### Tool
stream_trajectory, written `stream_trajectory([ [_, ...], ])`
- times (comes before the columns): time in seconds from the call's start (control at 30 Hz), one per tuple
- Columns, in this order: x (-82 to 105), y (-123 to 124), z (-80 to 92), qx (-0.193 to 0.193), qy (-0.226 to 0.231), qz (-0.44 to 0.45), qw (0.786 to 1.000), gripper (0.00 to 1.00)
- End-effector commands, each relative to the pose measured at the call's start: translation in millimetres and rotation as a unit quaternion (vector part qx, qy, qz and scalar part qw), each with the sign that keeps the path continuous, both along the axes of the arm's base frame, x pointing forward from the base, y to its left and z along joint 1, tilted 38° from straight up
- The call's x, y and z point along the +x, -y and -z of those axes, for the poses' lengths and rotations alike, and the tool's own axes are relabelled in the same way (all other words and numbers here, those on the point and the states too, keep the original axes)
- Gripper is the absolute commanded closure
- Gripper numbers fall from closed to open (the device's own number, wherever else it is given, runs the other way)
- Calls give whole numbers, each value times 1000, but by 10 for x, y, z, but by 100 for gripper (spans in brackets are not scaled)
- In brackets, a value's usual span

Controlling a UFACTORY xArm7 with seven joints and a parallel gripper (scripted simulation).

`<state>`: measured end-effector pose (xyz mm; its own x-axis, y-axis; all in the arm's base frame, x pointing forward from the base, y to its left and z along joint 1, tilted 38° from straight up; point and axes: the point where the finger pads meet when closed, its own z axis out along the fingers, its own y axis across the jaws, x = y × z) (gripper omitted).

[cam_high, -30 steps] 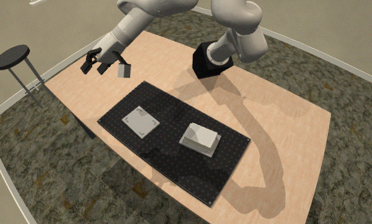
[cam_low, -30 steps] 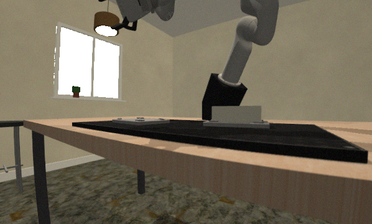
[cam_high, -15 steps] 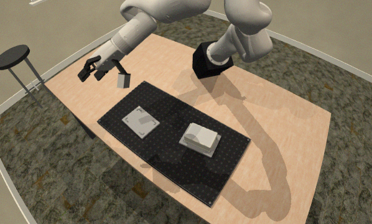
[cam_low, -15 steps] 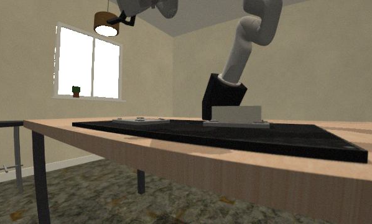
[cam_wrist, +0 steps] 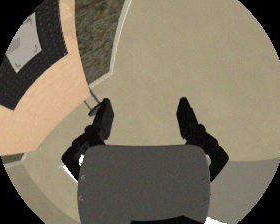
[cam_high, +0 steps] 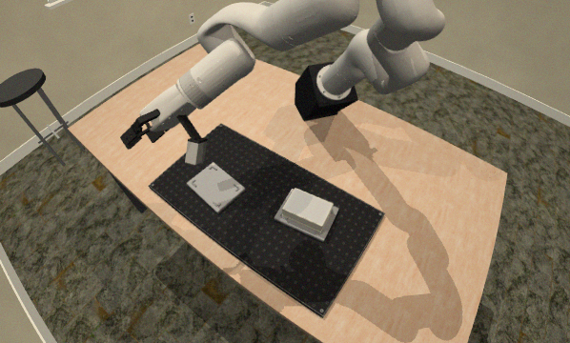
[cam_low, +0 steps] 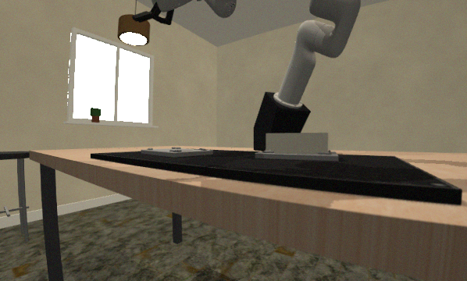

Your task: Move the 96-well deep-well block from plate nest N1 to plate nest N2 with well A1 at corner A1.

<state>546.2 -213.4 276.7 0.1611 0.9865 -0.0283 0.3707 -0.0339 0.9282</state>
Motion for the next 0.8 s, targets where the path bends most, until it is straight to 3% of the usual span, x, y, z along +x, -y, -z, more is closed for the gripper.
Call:
stream_trajectory([
  [0.0,23,-132,-61,-2,-7,8,1000,0],
  [0.43,-8,-625,-44,12,-37,3,999,0],
  [0.77,-126,-1081,107,39,-80,-19,996,0],
])
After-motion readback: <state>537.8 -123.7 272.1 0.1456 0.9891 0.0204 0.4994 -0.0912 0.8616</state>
